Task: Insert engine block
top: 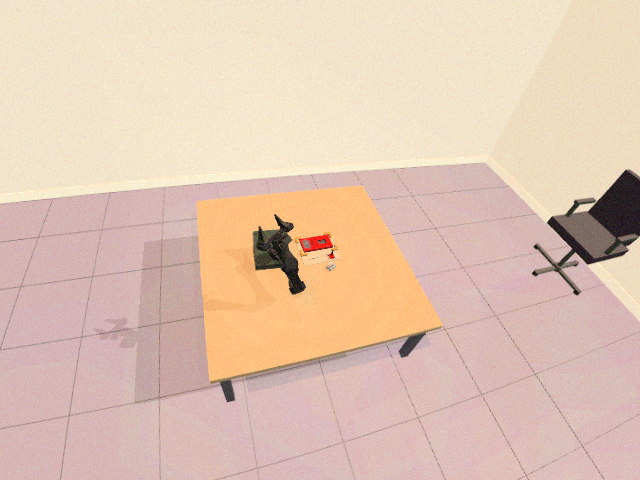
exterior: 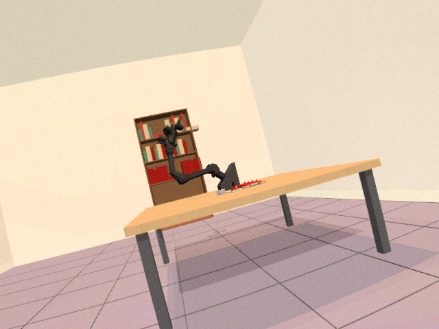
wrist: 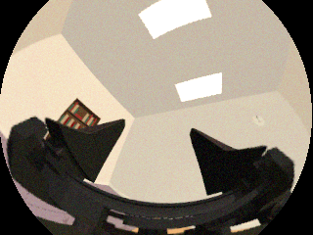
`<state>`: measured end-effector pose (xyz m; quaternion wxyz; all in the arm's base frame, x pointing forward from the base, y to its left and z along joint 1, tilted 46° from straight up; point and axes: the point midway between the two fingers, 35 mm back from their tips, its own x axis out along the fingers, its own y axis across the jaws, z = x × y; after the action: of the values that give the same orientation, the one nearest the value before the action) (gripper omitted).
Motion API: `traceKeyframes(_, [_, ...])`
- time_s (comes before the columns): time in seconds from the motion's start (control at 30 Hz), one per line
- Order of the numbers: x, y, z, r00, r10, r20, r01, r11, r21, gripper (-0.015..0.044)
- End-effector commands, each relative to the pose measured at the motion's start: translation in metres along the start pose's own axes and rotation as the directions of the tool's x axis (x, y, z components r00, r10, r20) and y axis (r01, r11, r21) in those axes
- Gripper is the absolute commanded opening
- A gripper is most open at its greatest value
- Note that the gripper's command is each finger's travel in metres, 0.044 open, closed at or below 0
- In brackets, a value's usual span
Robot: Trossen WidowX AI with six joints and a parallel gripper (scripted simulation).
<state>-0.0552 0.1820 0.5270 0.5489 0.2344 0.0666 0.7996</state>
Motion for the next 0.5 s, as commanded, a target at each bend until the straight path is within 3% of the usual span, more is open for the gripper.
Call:
traceKeyframes(0.0, [0.010,-0.017,-0.006,0.996,-0.082,-0.021,0.083,0.996,0.042,0.0440])
traceKeyframes(0.47, [0.033,-0.096,-0.031,0.913,-0.398,-0.092,0.408,0.889,0.209,0.0440])
